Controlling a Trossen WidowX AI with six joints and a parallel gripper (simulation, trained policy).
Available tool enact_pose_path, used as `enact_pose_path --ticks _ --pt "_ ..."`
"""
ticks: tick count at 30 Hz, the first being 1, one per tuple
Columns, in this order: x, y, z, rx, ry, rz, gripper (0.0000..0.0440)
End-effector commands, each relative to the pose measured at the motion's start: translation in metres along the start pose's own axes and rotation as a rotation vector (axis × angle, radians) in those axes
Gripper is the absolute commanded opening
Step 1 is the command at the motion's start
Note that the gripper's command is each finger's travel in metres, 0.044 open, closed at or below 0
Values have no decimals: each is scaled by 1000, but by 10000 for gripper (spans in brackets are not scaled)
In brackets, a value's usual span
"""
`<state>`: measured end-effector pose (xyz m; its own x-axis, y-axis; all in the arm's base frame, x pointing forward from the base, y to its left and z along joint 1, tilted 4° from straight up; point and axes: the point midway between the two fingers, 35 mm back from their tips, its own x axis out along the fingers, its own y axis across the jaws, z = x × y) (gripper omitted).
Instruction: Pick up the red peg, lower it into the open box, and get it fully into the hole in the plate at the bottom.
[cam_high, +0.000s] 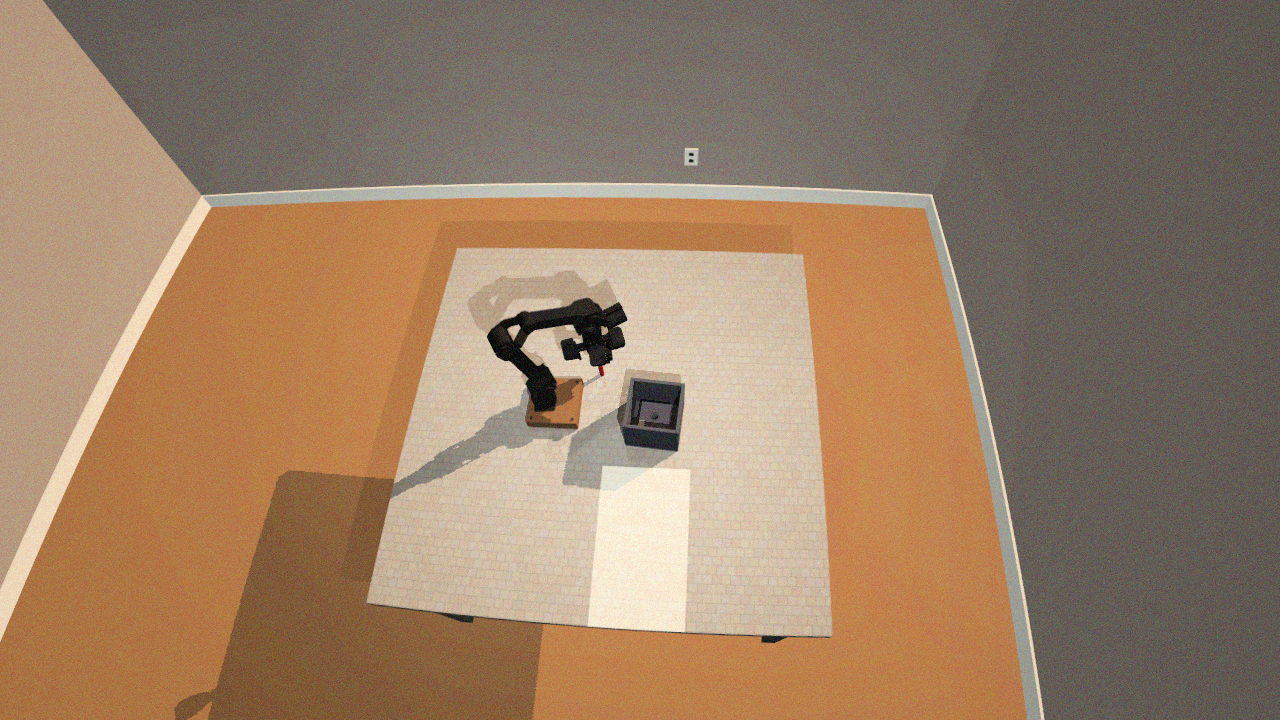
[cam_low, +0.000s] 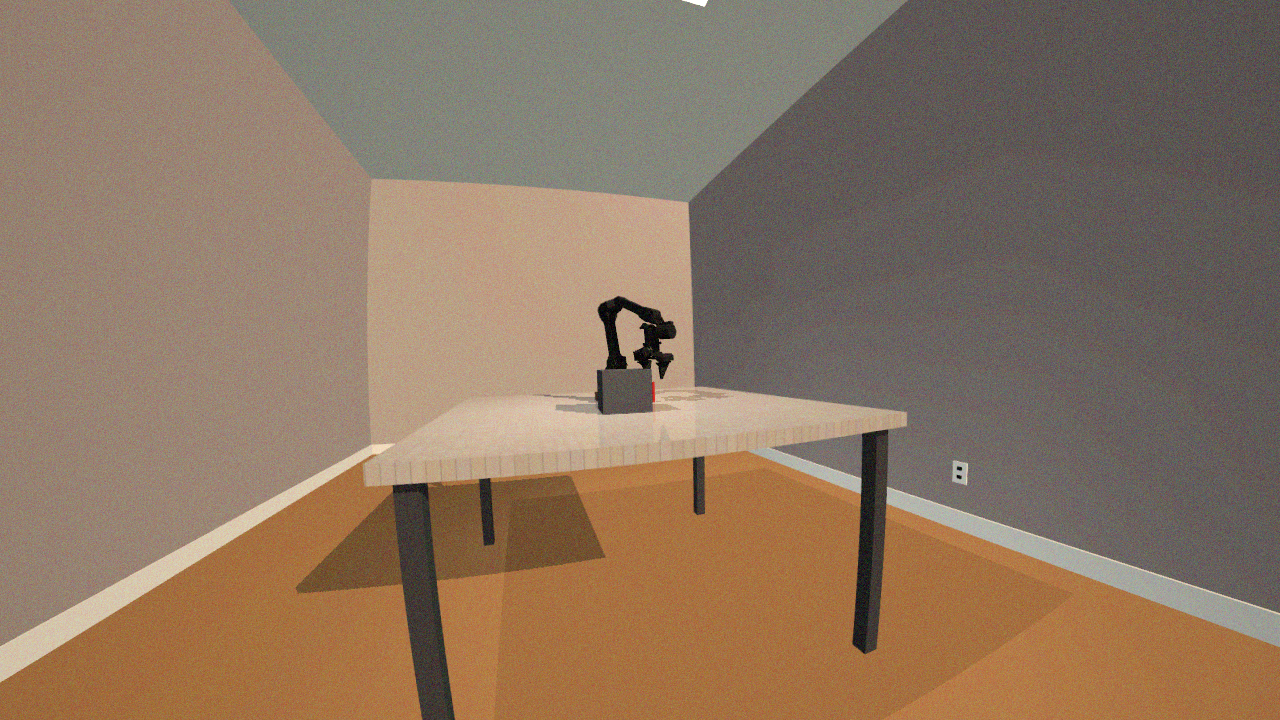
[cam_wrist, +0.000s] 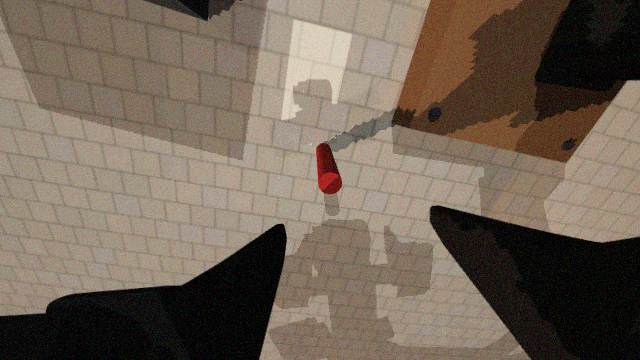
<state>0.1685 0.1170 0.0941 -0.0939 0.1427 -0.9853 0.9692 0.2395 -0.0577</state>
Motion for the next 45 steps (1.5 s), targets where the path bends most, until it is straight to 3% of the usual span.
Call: enact_pose_path --ticks 1,14,17,31,45 --pt "10 -2 4 2 -18 -15 408" --pt "45 0 16 27 -64 -22 402" --pt "50 2 17 25 -71 -14 350" --pt "58 20 17 -31 -76 20 21" --pt "11 43 6 -30 9 168 0"
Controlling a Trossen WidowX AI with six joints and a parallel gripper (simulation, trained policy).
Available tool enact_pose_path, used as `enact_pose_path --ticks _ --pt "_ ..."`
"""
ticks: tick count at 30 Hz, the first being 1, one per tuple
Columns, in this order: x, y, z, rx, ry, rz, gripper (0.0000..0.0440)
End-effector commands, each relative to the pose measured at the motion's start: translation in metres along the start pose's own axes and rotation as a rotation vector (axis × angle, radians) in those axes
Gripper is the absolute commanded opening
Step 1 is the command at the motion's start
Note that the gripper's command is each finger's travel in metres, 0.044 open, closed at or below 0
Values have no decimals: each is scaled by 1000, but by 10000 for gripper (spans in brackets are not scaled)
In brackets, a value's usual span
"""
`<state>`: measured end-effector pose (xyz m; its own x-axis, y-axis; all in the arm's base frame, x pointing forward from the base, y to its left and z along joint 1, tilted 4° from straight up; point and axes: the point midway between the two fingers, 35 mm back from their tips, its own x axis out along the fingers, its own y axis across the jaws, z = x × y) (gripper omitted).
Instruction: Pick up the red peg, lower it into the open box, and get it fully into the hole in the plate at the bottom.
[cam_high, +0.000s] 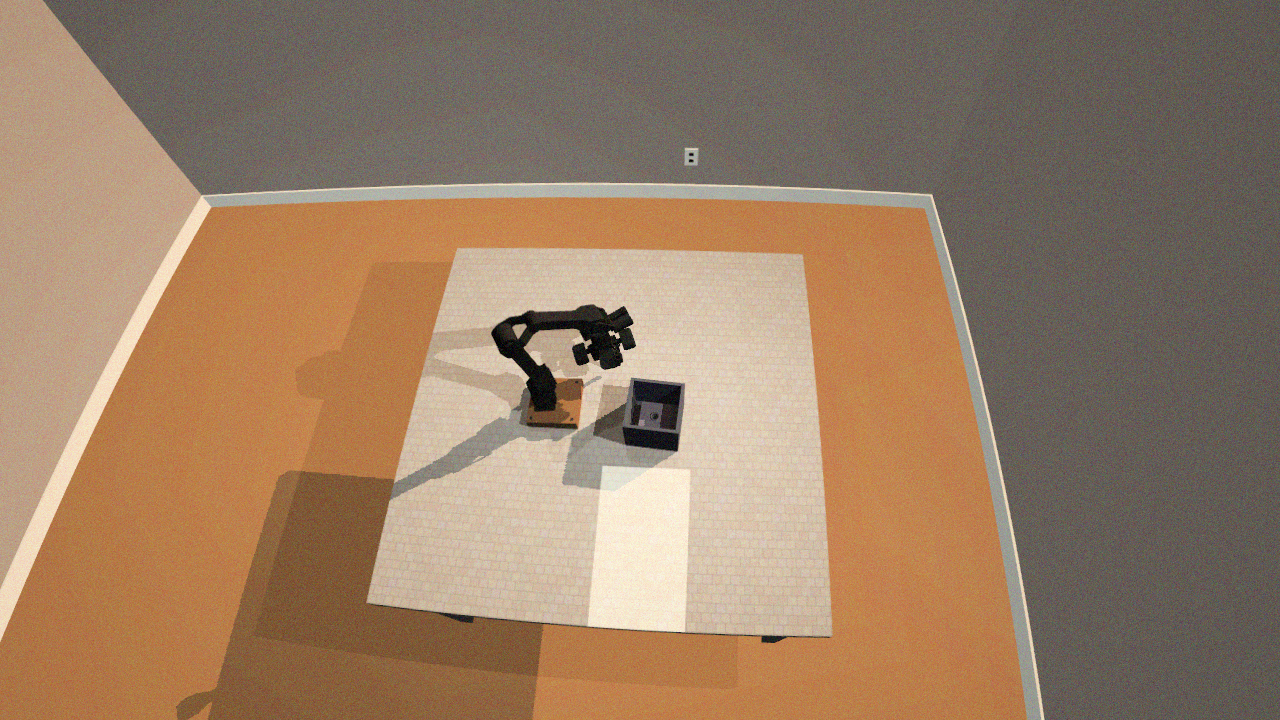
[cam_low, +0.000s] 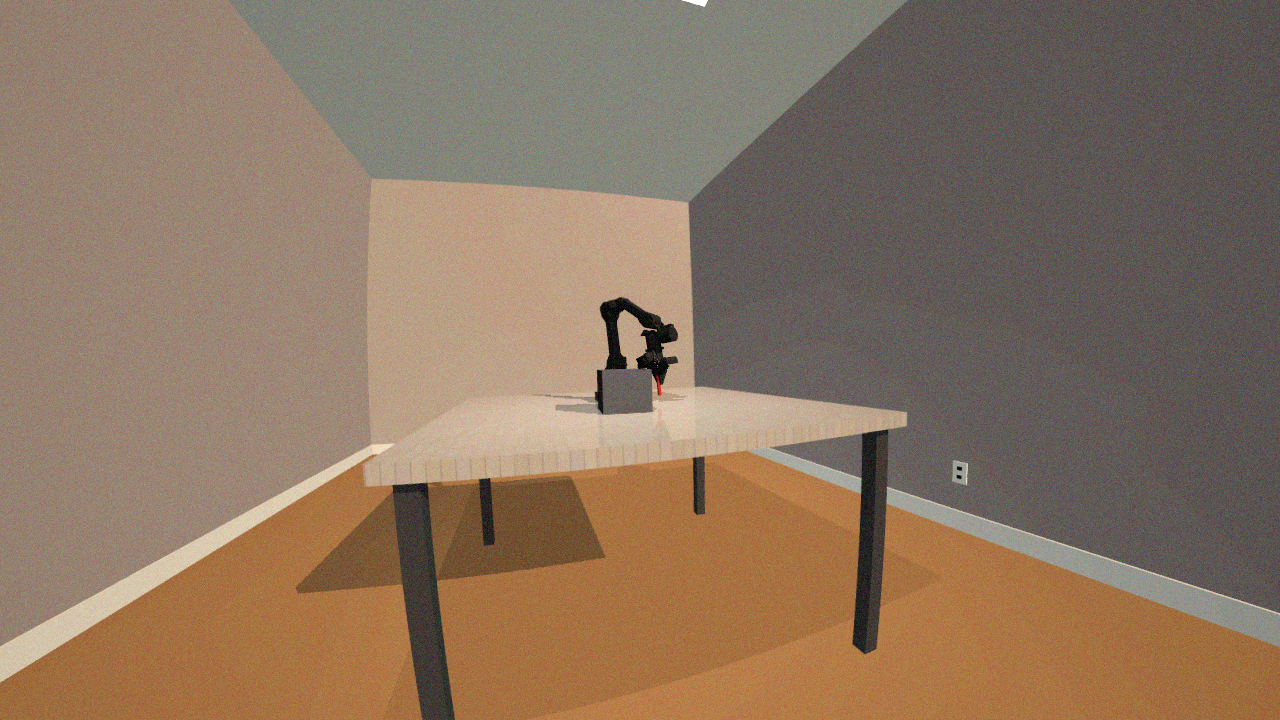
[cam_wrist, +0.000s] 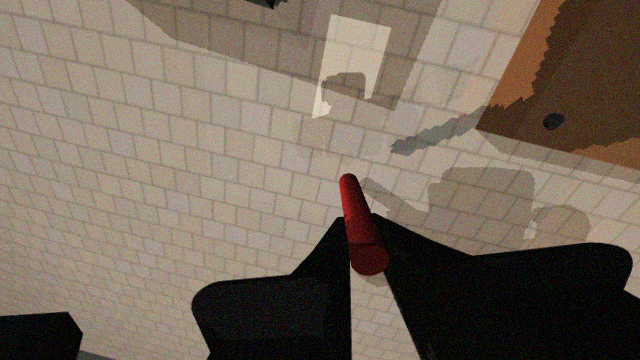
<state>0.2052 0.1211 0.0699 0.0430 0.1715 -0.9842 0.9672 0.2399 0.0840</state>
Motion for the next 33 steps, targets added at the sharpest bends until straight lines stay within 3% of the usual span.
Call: enact_pose_path --ticks 1,22,33 --pt "-13 8 -2 -7 17 39 0" --pt "-106 43 37 -45 -71 227 0" --pt "-130 49 79 -6 -157 228 0"
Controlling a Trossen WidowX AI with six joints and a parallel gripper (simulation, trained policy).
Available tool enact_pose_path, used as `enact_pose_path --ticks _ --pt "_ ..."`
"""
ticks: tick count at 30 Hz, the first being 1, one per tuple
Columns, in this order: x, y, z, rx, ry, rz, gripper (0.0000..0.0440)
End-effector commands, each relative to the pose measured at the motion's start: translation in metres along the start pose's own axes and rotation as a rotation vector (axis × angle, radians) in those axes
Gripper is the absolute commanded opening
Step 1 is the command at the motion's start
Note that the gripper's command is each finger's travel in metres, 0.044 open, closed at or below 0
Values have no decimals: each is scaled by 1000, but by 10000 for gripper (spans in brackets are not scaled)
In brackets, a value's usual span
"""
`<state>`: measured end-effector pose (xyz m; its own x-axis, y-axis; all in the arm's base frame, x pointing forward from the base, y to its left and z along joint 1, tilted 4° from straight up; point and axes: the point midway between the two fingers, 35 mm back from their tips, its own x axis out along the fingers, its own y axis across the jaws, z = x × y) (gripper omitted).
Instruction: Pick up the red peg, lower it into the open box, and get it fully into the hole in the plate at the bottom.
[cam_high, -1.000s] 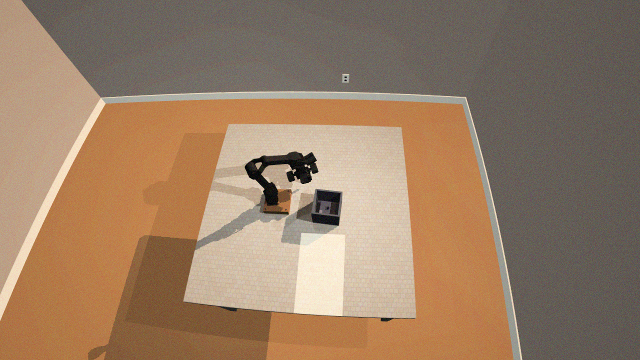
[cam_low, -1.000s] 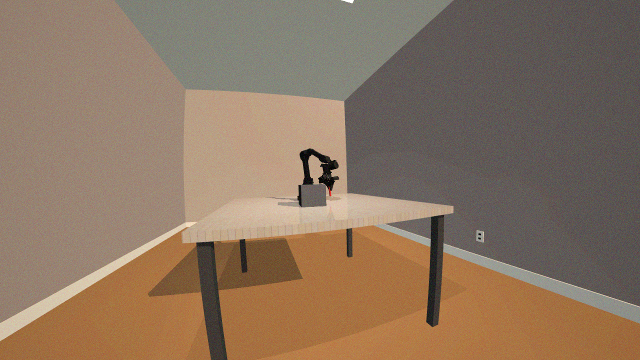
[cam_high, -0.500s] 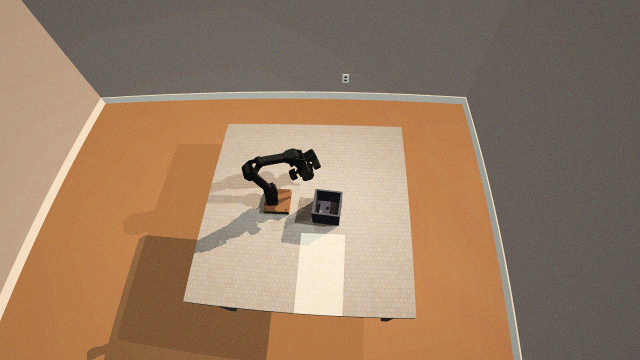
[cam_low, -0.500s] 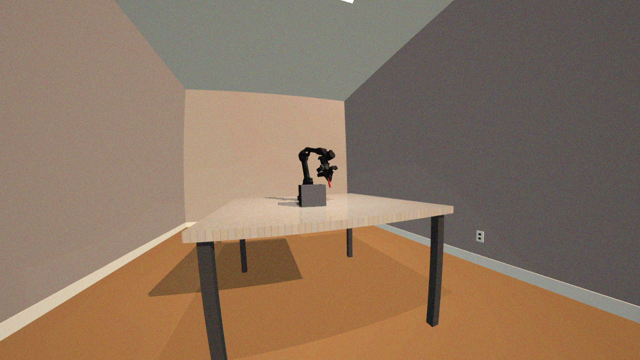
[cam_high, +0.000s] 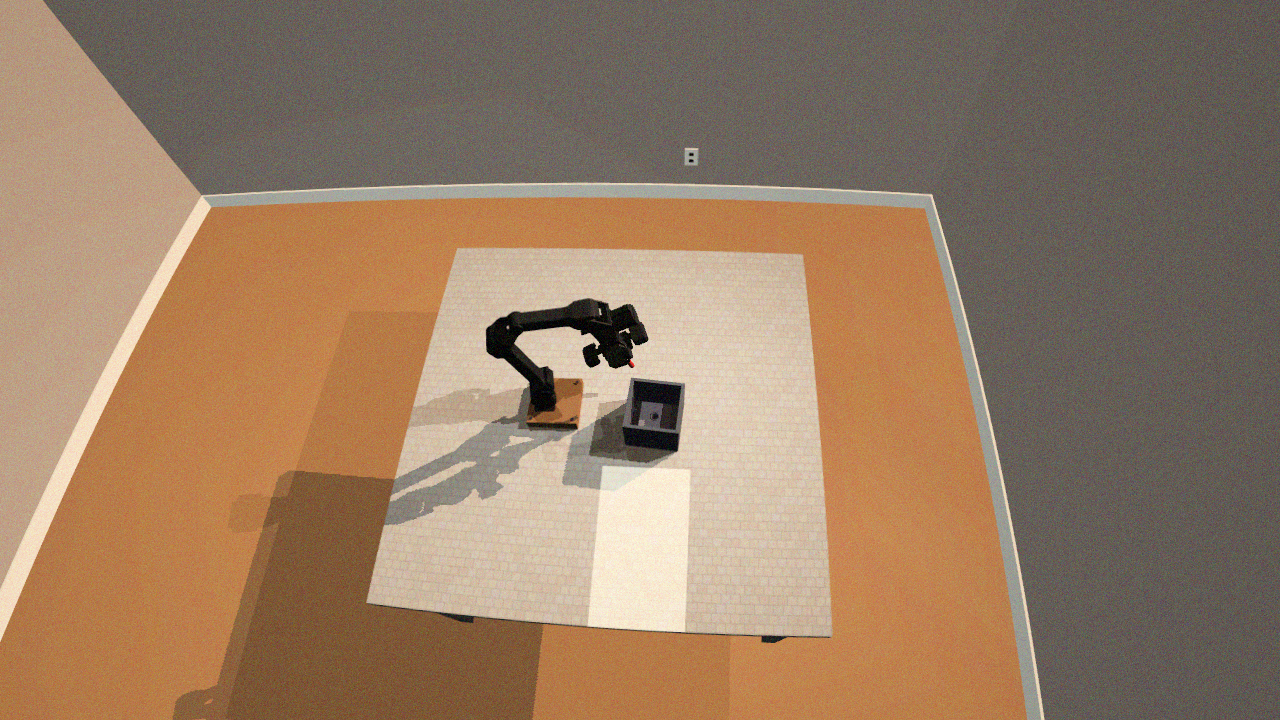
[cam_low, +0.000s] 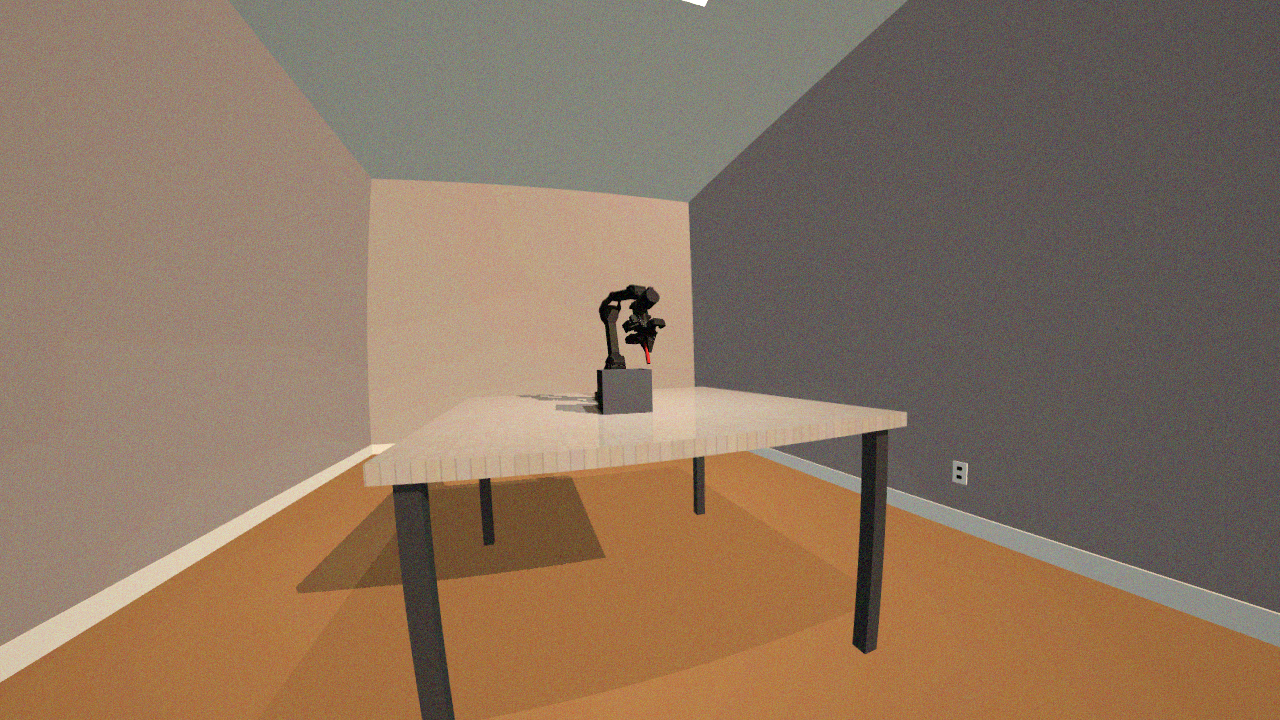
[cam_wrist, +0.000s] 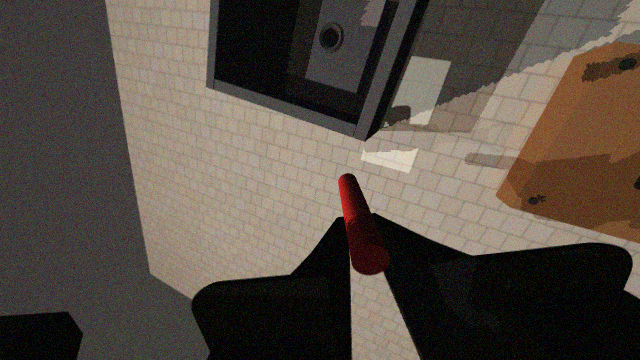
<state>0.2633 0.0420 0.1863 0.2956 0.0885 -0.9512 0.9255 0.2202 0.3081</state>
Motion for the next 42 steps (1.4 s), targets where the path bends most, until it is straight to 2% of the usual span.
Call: enact_pose_path --ticks 1,26,42 --pt "-3 3 11 5 -22 -5 0" --pt "15 12 89 49 -55 -101 0" --pt "61 6 119 44 -19 -162 0"
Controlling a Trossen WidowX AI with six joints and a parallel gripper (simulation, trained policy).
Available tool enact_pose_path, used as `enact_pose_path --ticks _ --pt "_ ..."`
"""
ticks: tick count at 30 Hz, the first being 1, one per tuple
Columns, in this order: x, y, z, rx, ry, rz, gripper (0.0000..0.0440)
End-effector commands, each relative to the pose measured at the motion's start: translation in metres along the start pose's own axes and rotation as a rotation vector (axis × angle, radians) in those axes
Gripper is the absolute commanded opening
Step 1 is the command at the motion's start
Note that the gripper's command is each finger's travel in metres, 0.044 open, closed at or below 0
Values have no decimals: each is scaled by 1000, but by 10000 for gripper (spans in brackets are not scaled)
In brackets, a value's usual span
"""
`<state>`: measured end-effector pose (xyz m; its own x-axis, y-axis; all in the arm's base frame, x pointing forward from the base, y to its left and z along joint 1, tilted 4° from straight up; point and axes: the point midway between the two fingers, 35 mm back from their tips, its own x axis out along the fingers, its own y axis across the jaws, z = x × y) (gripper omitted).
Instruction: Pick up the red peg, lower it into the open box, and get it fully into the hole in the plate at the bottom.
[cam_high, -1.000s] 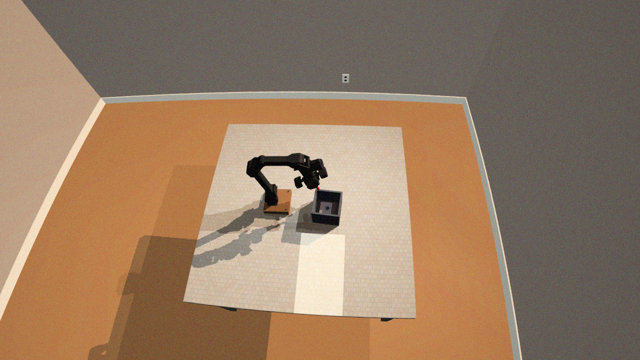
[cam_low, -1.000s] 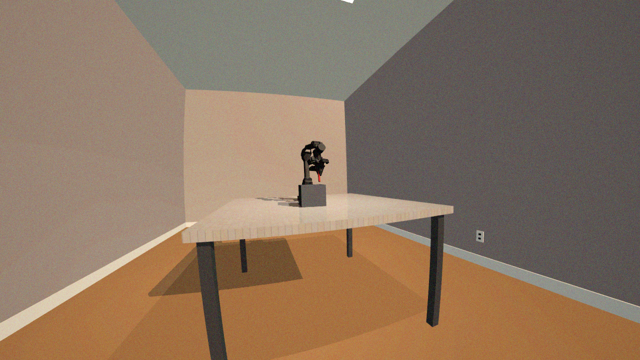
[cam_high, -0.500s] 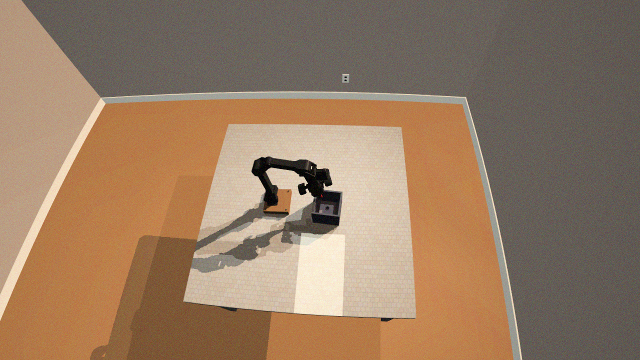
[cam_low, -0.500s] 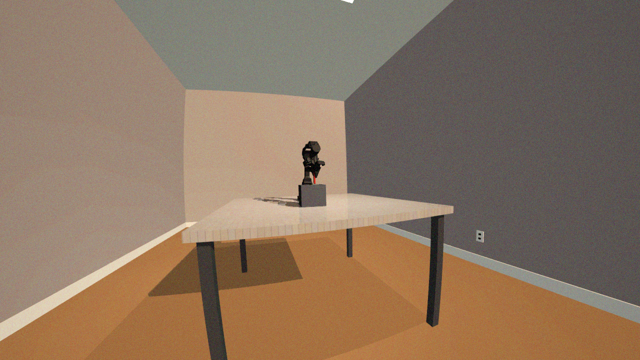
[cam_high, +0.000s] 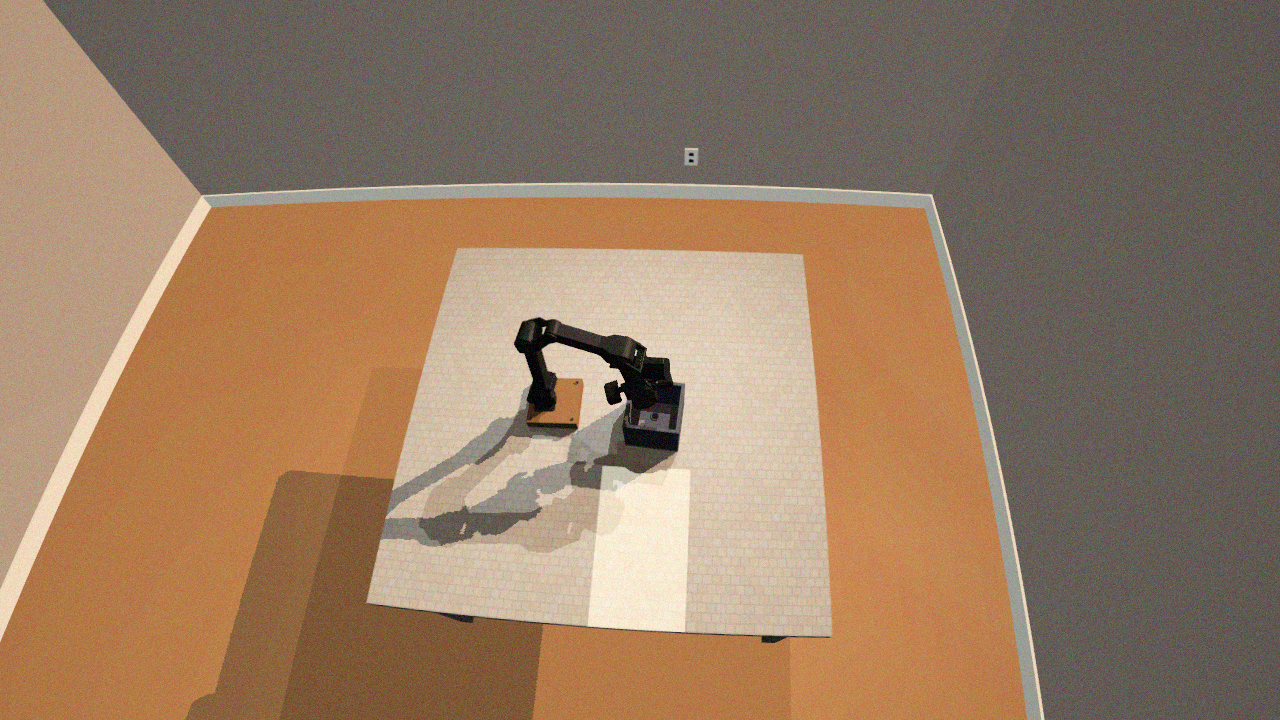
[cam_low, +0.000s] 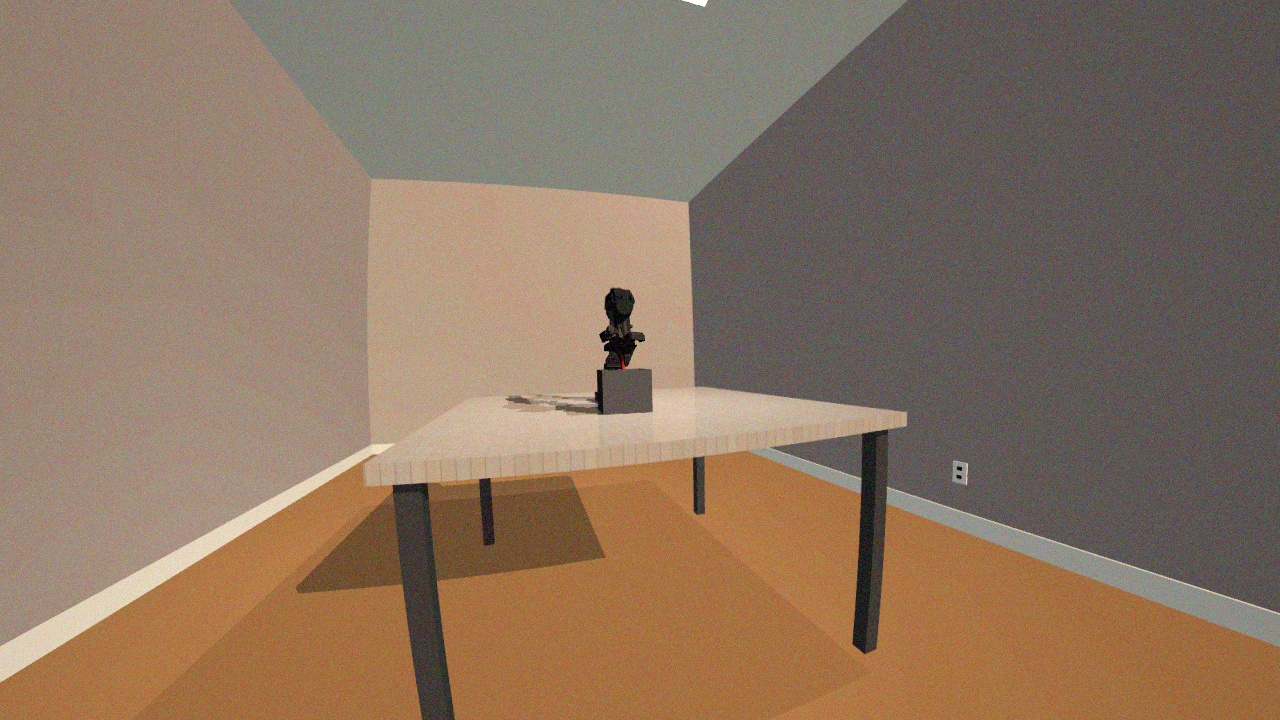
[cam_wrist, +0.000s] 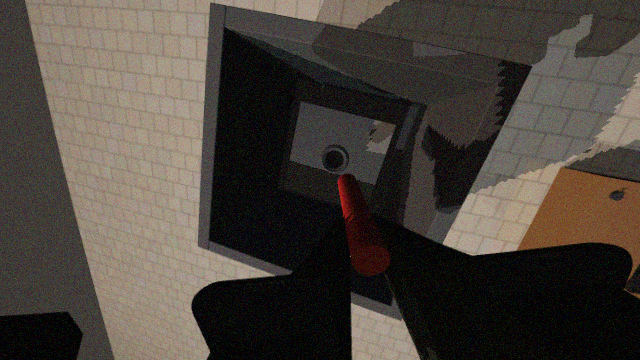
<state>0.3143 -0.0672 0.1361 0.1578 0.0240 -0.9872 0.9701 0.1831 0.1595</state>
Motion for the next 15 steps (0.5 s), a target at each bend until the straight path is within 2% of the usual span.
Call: enact_pose_path --ticks 1,15 --pt "11 0 1 -5 19 -10 0" --pt "53 7 9 -52 54 -26 0"
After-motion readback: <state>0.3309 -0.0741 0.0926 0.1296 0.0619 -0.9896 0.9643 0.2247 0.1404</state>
